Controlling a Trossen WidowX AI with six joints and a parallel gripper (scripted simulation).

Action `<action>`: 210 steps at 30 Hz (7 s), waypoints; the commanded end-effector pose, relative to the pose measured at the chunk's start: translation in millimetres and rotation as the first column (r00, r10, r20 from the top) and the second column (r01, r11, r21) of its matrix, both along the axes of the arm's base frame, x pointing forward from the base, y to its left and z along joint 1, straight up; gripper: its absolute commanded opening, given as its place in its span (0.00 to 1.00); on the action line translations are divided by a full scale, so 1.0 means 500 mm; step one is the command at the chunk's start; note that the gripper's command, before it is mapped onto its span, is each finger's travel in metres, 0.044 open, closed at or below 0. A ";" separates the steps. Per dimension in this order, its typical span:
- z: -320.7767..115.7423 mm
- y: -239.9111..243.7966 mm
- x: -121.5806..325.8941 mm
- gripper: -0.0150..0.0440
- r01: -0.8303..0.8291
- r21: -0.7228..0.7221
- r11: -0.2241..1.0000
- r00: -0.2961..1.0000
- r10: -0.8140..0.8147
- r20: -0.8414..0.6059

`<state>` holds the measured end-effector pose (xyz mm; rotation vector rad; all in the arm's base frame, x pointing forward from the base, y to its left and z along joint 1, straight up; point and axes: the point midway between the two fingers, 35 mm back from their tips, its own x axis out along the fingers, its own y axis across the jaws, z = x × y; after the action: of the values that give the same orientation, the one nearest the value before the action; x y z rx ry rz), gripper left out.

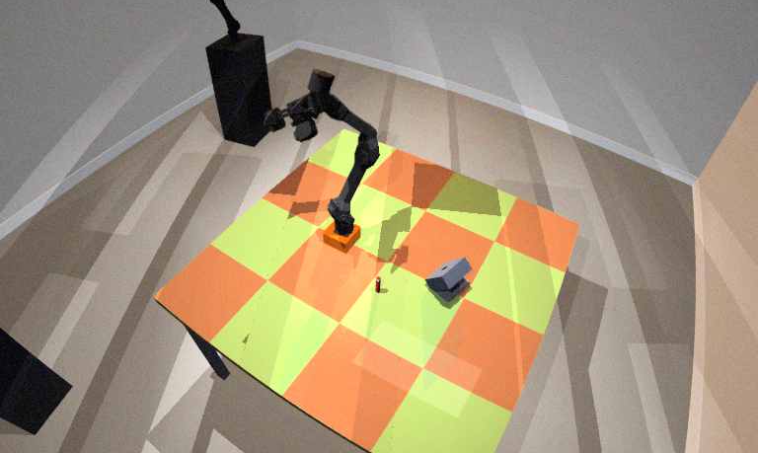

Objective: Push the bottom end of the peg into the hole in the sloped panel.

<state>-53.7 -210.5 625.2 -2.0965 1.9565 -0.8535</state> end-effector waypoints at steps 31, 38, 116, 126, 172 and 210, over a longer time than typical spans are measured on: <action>-0.214 -0.188 0.070 1.00 -0.352 0.244 0.904 0.794 0.150 0.589; -0.281 -0.230 0.106 1.00 -0.432 0.305 0.849 0.693 0.096 0.715; -1.025 -0.010 0.547 1.00 -0.452 0.891 0.037 0.210 -0.967 0.146; -1.087 0.062 0.541 1.00 -0.317 0.948 -0.020 0.160 -0.987 0.033; -1.214 0.059 0.542 1.00 -0.314 0.949 -0.021 0.159 -0.987 0.031; -1.105 0.058 0.546 0.25 -0.316 0.949 -0.022 0.160 -0.987 0.031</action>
<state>218.9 -181.0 57.2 0.2726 1.5378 -0.2804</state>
